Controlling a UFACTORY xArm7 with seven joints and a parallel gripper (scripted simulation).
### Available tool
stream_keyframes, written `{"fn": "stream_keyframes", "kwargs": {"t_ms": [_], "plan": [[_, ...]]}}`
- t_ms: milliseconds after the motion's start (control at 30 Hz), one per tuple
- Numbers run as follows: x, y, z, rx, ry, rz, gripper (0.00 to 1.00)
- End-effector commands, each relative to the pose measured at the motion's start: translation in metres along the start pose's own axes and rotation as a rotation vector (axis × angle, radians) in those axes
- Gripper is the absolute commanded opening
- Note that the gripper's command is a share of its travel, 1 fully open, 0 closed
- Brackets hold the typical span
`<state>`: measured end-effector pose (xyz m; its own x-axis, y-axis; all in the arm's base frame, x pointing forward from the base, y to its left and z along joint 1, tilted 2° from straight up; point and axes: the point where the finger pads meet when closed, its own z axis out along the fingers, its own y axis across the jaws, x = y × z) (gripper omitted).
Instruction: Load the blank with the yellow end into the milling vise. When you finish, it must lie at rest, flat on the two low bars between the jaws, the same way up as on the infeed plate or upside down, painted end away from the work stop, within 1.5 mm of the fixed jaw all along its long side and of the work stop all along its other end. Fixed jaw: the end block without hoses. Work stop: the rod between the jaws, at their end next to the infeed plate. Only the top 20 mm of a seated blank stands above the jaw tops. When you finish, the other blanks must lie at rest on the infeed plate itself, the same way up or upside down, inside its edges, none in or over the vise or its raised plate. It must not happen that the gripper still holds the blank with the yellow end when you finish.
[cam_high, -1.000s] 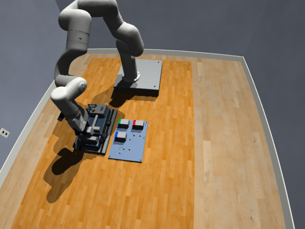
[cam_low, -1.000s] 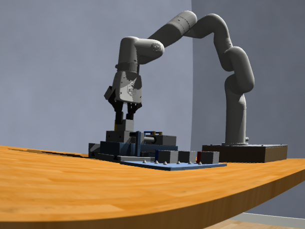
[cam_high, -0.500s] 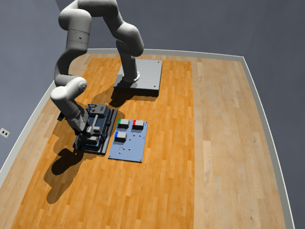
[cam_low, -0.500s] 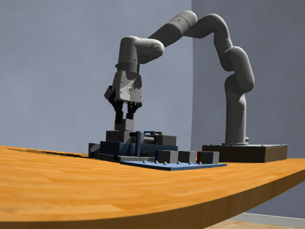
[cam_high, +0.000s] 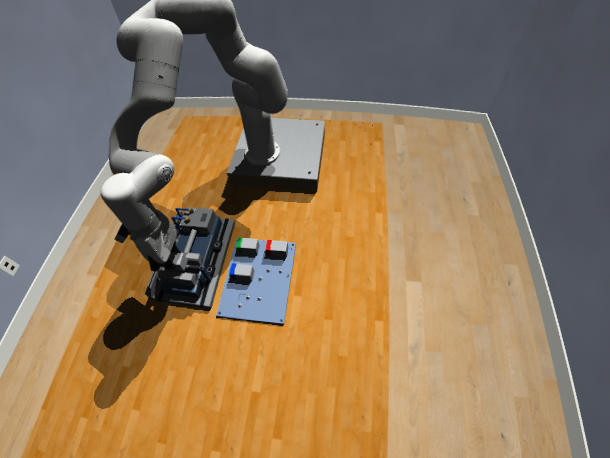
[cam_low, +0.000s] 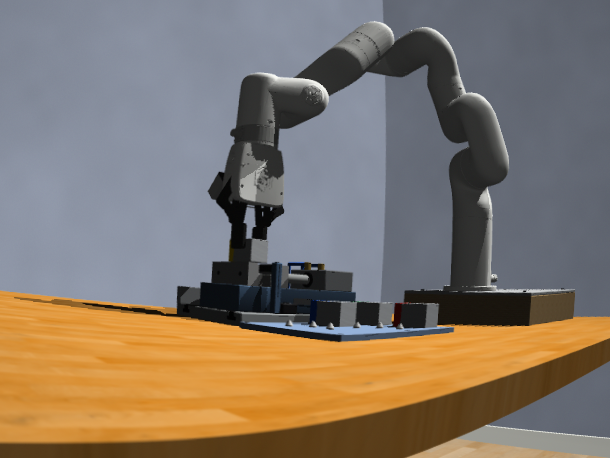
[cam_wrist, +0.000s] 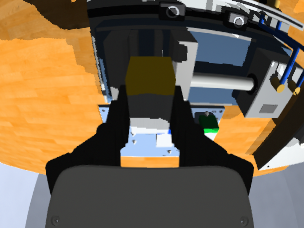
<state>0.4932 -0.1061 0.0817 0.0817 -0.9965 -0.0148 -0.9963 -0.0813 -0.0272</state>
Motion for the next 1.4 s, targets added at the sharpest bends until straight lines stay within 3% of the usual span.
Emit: {"fn": "stream_keyframes", "kwargs": {"t_ms": [0,1367], "plan": [[0.0005,-0.0016,-0.0019,0.005,0.002,0.0,0.0],[0.0005,-0.0016,0.0017,0.005,0.002,0.0,0.0]]}}
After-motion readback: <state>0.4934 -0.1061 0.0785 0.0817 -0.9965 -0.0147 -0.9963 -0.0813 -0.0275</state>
